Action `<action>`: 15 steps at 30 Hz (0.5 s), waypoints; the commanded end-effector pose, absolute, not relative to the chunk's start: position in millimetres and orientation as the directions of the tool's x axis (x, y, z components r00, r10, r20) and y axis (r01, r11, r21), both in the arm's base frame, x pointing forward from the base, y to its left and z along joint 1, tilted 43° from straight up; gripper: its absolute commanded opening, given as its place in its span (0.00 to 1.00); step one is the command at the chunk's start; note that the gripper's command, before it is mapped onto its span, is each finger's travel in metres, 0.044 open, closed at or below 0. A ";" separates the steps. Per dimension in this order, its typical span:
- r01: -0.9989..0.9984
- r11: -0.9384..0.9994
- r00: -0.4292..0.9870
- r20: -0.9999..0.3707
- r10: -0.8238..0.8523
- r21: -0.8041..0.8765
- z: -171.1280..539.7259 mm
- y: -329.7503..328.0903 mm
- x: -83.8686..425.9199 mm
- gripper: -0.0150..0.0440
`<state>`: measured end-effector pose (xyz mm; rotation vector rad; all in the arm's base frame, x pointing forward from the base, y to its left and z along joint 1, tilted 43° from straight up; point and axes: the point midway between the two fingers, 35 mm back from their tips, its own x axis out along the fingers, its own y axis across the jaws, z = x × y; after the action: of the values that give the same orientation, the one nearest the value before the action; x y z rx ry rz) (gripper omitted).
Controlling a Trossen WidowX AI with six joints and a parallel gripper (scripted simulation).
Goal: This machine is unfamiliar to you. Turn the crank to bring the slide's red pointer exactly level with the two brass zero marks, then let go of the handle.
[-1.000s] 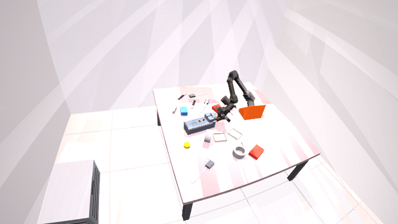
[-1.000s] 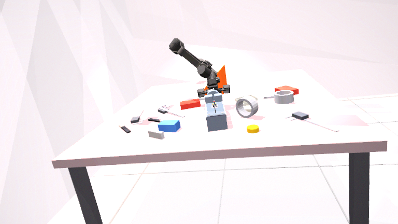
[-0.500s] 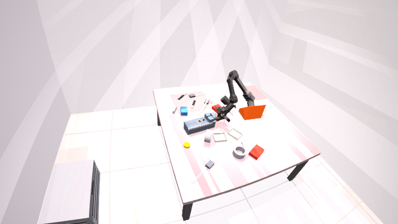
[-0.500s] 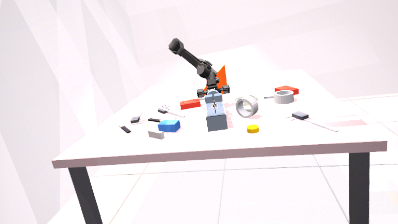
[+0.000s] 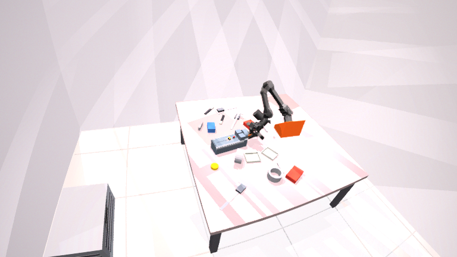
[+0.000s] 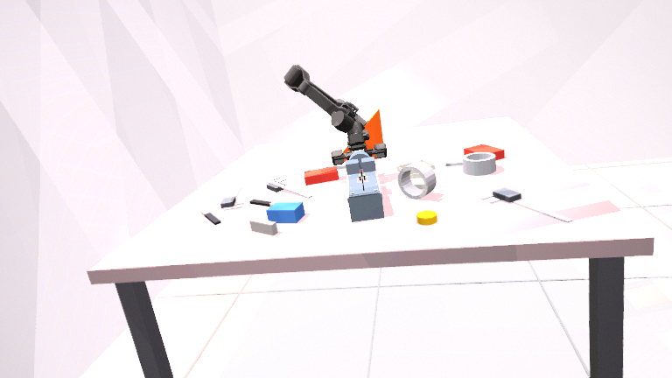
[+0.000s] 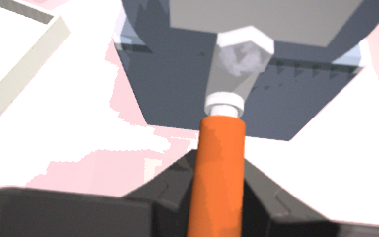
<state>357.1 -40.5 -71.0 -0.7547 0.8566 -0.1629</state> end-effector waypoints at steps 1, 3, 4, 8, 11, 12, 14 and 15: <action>-0.134 0.730 0.660 -0.610 -0.439 -0.670 -65.2 -47.5 358.4 0.25; -0.134 0.730 0.660 -0.610 -0.439 -0.670 -64.8 -47.8 358.5 0.25; -0.134 0.730 0.660 -0.610 -0.439 -0.670 -64.6 -47.9 358.5 0.25; -0.134 0.730 0.660 -0.610 -0.439 -0.670 -63.7 -48.4 358.6 0.25; -0.134 0.730 0.660 -0.610 -0.439 -0.670 -63.1 -48.8 358.6 0.25; -0.134 0.730 0.660 -0.610 -0.439 -0.670 -62.8 -49.0 358.6 0.25; -0.134 0.730 0.660 -0.610 -0.439 -0.670 -62.3 -49.2 358.7 0.25; -0.134 0.730 0.660 -0.610 -0.439 -0.670 -62.1 -49.4 358.7 0.25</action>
<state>357.4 -43.3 -68.5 -0.7536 0.8584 -0.1642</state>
